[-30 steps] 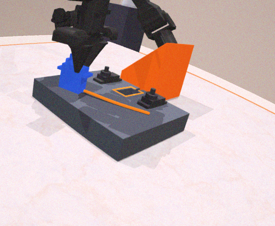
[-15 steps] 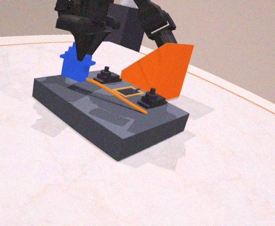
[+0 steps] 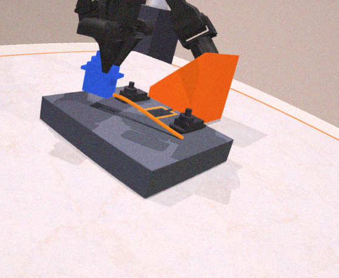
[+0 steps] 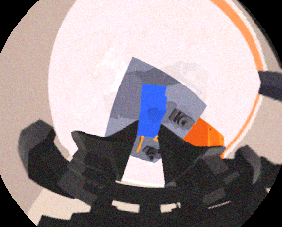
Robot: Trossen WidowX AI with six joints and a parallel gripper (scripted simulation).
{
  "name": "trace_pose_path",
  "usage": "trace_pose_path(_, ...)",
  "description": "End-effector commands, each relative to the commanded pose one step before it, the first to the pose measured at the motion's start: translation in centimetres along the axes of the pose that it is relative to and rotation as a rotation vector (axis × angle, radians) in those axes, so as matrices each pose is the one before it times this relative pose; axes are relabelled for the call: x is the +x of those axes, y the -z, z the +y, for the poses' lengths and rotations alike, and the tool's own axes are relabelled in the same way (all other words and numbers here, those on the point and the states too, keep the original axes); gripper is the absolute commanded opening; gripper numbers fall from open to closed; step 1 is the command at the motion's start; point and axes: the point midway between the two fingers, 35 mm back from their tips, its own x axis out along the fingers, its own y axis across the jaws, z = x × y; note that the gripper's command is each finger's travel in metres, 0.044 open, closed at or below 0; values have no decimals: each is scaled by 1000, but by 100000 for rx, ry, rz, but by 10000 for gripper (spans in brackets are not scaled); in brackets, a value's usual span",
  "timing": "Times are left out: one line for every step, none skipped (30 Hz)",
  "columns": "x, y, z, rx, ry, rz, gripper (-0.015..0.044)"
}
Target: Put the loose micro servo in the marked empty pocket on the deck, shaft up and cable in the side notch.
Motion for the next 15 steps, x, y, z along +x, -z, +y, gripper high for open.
trace_pose_path(-292,361,-830,499,-1231,281,0)
trace_pose_path(0,85,30,0,-2,5,0)
trace_pose_path(-1,156,55,1,-4,9,0)
trace_pose_path(-1,232,81,1,-6,12,0)
trace_pose_path(-1,314,109,2,-8,17,0)
trace_pose_path(-1,359,124,2,-9,18,0)
trace_pose_path(1,411,134,4,-6,13,0)
trace_pose_path(-2,452,155,3,-11,22,0)
trace_pose_path(1,481,157,5,-8,15,0)
trace_pose_path(0,491,161,6,-8,15,0)
trace_pose_path(0,494,163,6,-9,16,0)
trace_pose_path(-7,489,180,2,-21,34,0)
trace_pose_path(-4,492,171,5,-15,24,0)
trace_pose_path(-1,392,129,5,-8,12,0)
trace_pose_path(0,239,76,4,-4,4,0)
